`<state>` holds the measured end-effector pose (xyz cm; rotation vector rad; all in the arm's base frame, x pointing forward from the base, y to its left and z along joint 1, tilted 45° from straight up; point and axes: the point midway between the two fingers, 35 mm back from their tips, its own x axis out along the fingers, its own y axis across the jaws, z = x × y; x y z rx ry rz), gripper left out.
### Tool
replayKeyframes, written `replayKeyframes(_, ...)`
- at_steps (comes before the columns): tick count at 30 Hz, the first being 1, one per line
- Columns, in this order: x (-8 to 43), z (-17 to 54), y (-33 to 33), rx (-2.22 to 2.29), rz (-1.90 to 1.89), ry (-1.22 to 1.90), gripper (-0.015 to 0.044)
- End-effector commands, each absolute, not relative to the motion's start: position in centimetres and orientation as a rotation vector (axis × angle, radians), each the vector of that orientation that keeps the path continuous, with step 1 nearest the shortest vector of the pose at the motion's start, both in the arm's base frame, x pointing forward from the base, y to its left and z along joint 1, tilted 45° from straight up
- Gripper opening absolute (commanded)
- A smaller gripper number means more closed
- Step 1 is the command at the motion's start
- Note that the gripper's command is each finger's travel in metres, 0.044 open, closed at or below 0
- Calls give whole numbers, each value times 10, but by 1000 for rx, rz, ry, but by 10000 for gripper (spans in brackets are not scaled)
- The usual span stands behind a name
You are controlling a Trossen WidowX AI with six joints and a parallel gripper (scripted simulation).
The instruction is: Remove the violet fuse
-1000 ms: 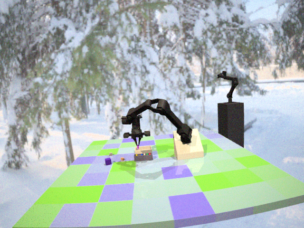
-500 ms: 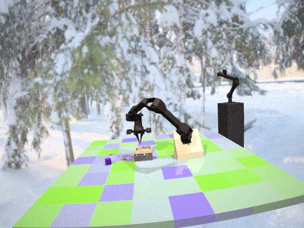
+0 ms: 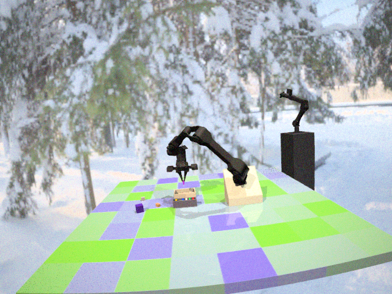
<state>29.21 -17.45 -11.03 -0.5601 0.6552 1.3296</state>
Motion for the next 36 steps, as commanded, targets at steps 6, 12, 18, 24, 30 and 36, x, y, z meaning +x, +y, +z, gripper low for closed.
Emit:
replayKeyframes(6,293,-122,-165,-561,1334,657,0)
replayKeyframes(12,294,-129,-159,-560,1334,656,0)
replayKeyframes(18,295,-135,-152,-560,1334,656,0)
replayKeyframes(24,294,-136,-151,-565,1339,658,52)
replayKeyframes(30,294,-136,-151,-565,1339,658,210)
replayKeyframes(36,293,-128,-160,-564,1337,658,330)
